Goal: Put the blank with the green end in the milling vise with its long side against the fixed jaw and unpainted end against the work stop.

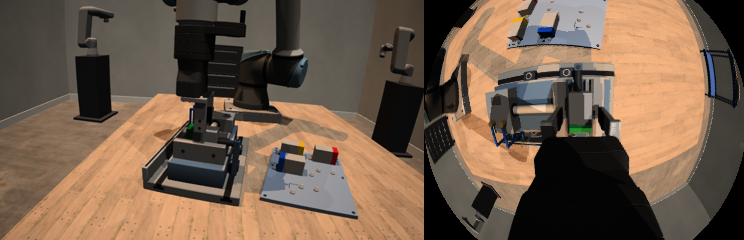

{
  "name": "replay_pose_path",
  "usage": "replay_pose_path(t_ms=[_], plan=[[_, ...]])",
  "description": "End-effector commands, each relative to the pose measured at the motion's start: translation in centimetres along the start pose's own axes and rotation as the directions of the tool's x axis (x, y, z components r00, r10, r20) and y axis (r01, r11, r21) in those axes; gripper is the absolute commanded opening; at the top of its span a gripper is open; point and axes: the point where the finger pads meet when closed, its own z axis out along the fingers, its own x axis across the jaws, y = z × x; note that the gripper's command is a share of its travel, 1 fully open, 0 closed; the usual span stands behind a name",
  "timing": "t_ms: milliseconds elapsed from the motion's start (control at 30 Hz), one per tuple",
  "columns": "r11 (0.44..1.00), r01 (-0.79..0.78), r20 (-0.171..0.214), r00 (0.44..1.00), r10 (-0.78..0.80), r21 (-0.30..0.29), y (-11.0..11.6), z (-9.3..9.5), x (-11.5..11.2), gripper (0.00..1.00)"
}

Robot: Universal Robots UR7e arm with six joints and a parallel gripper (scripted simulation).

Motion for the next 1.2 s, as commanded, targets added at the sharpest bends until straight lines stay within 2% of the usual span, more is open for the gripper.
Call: replay_pose_path(t_ms=[0, 433, 600, 1000, 1167], plan=[[1.000, 0.000, -0.002, 1.000, 0.000, -0.001, 0.0, -0.4, 0.0, 1.00], [1.000, 0.000, -0.002, 1.000, 0.000, -0.001, 0.0, -0.5, 0.0, 1.00], [1.000, 0.000, -0.002, 1.000, 0.000, -0.001, 0.0, -6.5, 0.0, 1.00], [1.000, 0.000, -0.002, 1.000, 0.000, -0.001, 0.0, -6.5, 0.0, 1.00], [1.000, 0.000, -0.002, 1.000, 0.000, -0.001, 0.0, -10.3, 0.0, 1.00]])
